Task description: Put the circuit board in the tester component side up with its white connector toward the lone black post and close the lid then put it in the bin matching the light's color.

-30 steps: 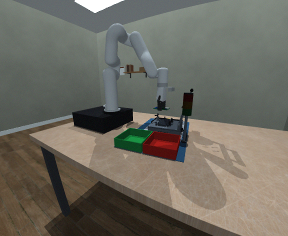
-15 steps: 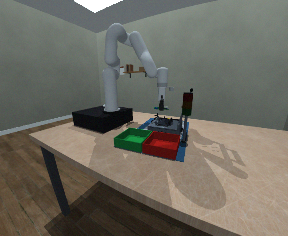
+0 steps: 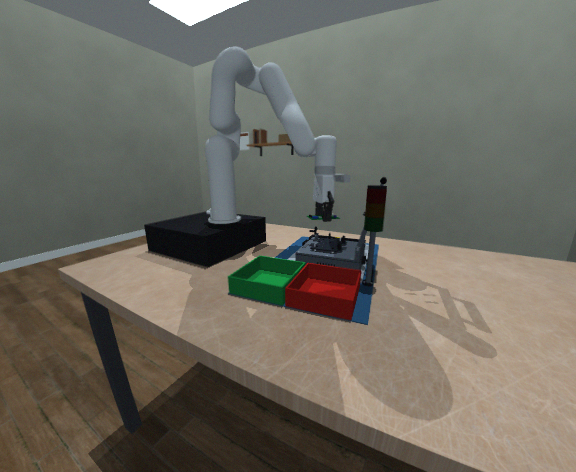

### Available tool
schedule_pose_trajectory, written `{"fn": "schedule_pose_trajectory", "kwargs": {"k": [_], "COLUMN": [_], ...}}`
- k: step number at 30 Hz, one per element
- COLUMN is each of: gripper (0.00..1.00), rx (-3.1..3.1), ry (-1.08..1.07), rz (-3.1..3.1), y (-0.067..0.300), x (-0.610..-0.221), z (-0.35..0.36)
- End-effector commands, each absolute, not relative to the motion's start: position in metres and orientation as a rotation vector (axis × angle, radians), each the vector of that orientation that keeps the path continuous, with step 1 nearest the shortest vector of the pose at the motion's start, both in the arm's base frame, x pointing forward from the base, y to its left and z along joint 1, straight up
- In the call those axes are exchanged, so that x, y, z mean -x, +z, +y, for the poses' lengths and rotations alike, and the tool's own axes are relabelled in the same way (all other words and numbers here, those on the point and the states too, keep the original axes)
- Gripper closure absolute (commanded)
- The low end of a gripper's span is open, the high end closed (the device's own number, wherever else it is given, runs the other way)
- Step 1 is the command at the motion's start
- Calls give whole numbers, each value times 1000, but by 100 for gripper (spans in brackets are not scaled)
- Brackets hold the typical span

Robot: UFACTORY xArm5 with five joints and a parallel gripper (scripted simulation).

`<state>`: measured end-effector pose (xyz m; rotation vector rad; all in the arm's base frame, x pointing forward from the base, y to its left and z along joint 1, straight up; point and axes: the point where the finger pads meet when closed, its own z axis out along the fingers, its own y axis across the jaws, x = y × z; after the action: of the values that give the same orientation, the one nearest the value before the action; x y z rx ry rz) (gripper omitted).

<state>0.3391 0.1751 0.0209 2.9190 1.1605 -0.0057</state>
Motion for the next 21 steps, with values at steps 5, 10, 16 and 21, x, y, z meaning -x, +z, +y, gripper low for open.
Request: {"fn": "schedule_pose_trajectory", "kwargs": {"k": [5, 10, 16, 21], "gripper": [21, 21, 21, 21], "rx": [-2749, -2654, -2521, -2446], "ry": [0, 0, 0, 0], "rz": [1520, 1681, 1875, 1972], "y": [22, 22, 22, 22], "x": [-340, -340, -340, -340], "z": [176, 176, 176, 176]}}
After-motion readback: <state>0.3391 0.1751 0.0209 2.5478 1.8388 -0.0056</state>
